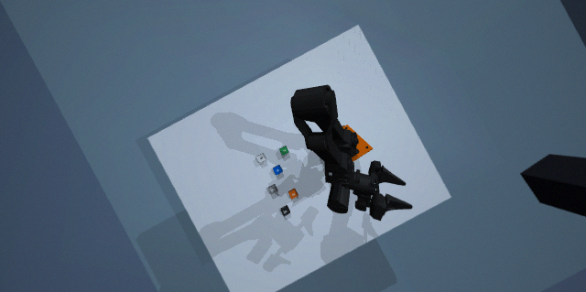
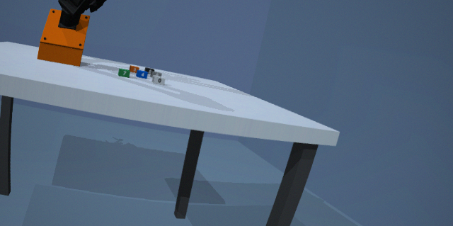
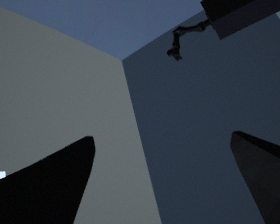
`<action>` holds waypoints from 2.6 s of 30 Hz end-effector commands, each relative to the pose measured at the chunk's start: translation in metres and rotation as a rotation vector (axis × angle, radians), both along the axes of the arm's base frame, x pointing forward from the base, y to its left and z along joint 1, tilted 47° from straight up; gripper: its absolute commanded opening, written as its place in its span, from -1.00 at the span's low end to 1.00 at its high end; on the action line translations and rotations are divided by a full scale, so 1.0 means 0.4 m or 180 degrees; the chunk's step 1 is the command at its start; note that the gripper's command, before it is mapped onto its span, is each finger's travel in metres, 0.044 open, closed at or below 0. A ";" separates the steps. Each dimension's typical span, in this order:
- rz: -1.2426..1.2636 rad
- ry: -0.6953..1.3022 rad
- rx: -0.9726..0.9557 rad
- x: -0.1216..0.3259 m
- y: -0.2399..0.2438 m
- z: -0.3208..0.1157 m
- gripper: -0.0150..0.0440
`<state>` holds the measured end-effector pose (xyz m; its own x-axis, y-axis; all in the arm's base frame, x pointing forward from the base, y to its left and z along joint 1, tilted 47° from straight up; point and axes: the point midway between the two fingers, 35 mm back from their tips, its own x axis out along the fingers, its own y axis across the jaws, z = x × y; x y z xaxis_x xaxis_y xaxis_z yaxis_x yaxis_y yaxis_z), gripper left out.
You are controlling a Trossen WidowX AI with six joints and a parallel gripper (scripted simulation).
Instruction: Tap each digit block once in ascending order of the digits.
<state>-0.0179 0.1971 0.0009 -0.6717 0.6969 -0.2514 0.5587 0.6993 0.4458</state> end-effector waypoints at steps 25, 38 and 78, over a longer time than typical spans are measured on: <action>0.0366 -0.2944 -0.3512 0.545 -0.351 -0.037 0.86; 0.1942 -0.2941 -0.4997 0.596 -0.644 0.255 0.86; 0.1961 -0.2944 -0.5019 0.756 -0.582 0.189 0.86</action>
